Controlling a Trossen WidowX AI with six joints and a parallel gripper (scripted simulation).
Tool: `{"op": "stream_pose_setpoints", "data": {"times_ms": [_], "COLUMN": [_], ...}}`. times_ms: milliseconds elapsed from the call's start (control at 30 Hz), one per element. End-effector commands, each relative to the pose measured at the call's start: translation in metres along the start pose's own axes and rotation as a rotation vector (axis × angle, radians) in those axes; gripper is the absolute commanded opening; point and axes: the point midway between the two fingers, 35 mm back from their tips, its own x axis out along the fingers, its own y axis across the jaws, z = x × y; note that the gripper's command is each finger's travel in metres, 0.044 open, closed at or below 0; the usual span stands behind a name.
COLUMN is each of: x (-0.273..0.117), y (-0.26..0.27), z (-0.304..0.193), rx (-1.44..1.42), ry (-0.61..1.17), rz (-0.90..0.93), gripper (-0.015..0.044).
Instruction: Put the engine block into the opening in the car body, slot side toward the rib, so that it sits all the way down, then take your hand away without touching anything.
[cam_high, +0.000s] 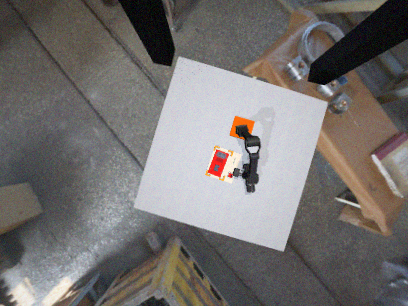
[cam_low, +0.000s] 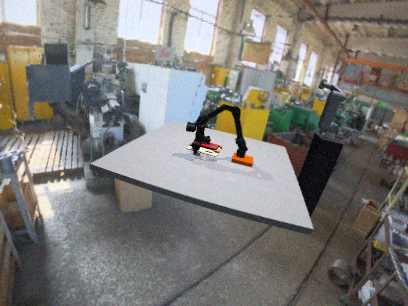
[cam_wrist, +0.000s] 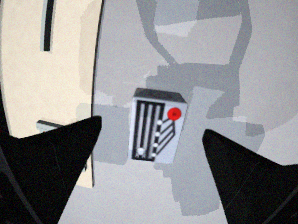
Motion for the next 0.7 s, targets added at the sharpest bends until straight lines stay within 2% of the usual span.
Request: {"op": "stream_pose_setpoints", "data": {"times_ms": [0, 167, 433, 600, 667], "x": [0.001, 0.001, 0.001, -0.007, -0.013], "y": [0.000, 0.000, 0.000, -0.001, -0.001], "z": [0.001, 0.001, 0.001, -0.001, -0.002], "rx": [-0.006, -0.006, -0.006, -0.006, -0.006], "ry": [-0.002, -0.002, -0.002, -0.002, -0.002], "rz": [-0.002, -0.002, -0.002, -0.002, -0.002], "gripper": [0.0309, 0.0177, 0.0124, 0.0000, 0.0000]}}
